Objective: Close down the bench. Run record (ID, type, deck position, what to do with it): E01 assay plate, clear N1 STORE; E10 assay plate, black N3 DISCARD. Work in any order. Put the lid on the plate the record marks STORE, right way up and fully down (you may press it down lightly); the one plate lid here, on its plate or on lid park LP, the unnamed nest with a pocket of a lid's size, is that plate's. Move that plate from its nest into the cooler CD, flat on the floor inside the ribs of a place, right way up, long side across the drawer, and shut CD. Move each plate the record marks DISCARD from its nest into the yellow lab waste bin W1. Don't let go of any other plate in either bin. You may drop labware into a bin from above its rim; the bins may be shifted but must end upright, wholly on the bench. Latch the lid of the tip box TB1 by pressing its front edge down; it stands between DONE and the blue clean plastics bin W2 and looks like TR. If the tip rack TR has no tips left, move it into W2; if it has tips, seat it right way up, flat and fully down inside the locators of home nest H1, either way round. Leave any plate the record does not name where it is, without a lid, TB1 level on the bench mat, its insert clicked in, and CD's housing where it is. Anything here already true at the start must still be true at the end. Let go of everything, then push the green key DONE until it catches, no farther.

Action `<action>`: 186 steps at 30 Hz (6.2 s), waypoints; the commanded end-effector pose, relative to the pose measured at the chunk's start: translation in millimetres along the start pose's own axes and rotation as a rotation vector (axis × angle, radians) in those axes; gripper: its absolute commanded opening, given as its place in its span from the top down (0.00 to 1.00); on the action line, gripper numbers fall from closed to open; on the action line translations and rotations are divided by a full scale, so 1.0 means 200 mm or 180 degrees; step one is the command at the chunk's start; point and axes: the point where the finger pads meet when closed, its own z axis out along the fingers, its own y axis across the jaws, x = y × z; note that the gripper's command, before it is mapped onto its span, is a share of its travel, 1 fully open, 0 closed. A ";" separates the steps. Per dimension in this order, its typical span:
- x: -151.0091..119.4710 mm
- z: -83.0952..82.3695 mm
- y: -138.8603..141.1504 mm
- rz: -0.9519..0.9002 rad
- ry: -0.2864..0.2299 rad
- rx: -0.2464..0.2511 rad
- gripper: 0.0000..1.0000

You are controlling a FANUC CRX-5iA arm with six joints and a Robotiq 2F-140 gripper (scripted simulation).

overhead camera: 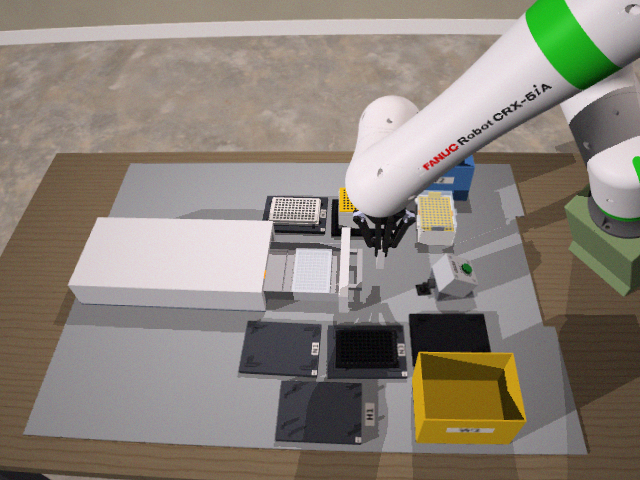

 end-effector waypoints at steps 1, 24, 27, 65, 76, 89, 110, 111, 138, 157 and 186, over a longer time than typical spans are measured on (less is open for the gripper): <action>0.00 0.02 0.00 0.0000 0.0000 -0.0001 1.00; 0.00 0.15 0.00 0.0000 0.0000 -0.0001 1.00; 0.00 0.17 0.00 0.0000 0.0000 -0.0001 1.00; 0.00 0.27 0.00 0.0000 0.0000 -0.0001 1.00; 0.00 0.27 0.00 0.0000 0.0000 -0.0001 1.00; 0.00 0.27 0.01 0.0000 0.0000 -0.0001 1.00; 0.00 0.27 0.13 0.0000 0.0000 -0.0001 1.00; 0.00 0.27 0.14 0.0000 0.0000 -0.0001 1.00; 0.00 0.27 0.30 0.0000 0.0000 -0.0001 1.00; 0.00 0.27 0.39 0.0000 0.0000 -0.0001 1.00; 0.00 0.27 0.55 0.0000 0.0000 -0.0001 1.00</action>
